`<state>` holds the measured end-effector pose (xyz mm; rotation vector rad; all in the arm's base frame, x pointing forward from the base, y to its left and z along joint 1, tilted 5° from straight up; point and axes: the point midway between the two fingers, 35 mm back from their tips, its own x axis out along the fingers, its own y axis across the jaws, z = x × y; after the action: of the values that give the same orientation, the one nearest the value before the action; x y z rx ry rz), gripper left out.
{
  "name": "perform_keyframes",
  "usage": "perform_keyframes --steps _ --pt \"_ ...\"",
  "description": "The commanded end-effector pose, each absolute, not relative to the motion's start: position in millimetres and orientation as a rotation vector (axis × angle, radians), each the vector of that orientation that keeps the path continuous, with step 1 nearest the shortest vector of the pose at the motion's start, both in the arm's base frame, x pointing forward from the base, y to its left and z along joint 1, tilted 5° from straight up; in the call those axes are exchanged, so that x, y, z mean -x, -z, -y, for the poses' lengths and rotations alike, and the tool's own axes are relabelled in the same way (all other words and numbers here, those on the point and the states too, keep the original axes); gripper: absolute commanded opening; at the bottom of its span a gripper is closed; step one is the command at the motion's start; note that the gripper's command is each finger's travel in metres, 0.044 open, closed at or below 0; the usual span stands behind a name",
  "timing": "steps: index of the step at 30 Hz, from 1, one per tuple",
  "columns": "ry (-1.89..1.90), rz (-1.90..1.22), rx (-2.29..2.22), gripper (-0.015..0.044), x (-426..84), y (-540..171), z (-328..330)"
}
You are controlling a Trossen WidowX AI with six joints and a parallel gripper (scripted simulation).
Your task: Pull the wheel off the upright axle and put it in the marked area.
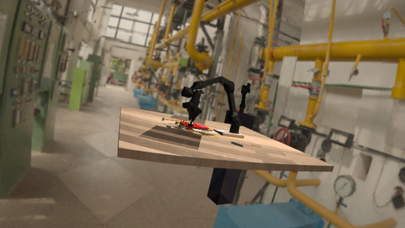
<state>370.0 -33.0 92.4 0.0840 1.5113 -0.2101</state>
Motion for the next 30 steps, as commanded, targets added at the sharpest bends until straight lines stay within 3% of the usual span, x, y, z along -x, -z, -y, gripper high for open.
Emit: perform_keyframes --steps 1,5,9,17,23,30 --pt "0.21 -1.522 -0.078 0.03 -368.0 -68.3 34.4" --pt "0.21 -1.522 -0.078 0.03 -367.8 -63.8 34.4" --pt "0.211 -1.533 -0.083 0.0195 -366.5 -65.3 33.6" --pt "0.211 -1.533 -0.083 0.0142 -366.5 -65.3 33.6" --pt "0.211 -1.533 -0.083 0.0 -366.6 -66.4 33.5" --pt "0.211 -1.532 -0.083 0.0 -366.7 -68.7 33.3"
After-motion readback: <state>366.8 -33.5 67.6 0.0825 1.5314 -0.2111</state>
